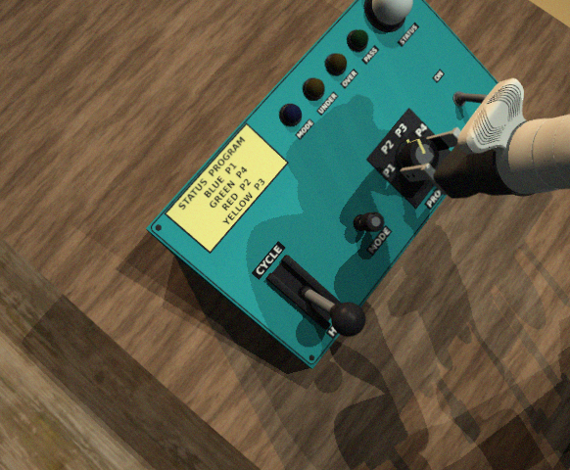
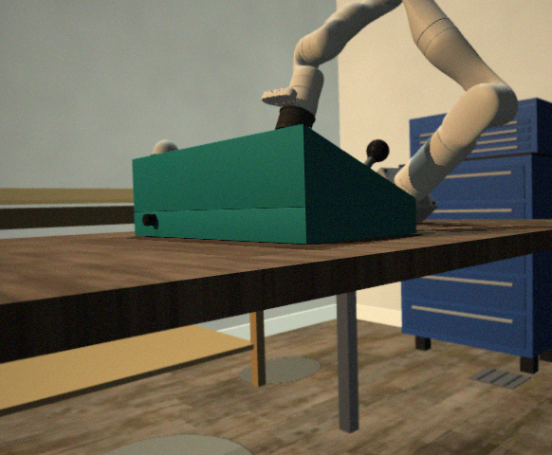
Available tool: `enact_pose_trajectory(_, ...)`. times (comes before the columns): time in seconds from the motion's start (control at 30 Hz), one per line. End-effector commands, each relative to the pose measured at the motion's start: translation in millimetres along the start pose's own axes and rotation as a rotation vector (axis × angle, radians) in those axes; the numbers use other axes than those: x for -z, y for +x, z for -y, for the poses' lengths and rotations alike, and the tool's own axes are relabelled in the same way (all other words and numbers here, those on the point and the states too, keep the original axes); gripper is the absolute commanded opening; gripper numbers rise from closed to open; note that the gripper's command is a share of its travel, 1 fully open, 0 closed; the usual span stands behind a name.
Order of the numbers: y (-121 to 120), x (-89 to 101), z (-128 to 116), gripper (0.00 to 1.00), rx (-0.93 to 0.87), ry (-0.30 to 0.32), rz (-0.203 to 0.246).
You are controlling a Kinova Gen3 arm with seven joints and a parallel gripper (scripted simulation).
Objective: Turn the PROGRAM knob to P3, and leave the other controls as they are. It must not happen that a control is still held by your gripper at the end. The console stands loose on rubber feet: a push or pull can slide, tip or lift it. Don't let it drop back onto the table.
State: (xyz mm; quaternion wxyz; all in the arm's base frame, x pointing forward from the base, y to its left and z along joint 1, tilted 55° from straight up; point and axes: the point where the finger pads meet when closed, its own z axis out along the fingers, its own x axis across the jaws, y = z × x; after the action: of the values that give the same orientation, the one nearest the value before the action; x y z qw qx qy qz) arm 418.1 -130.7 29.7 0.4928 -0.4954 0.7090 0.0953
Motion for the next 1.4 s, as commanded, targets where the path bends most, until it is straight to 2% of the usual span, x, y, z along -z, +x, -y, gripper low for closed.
enact_pose_trajectory(0.0, -8.1, -13.3, -12.8, 1.0, 0.004, -0.035, 0.021)
enact_pose_trajectory(1.37, -9.7, -8.8, -7.0, 1.0, 0.004, -0.035, 0.021)
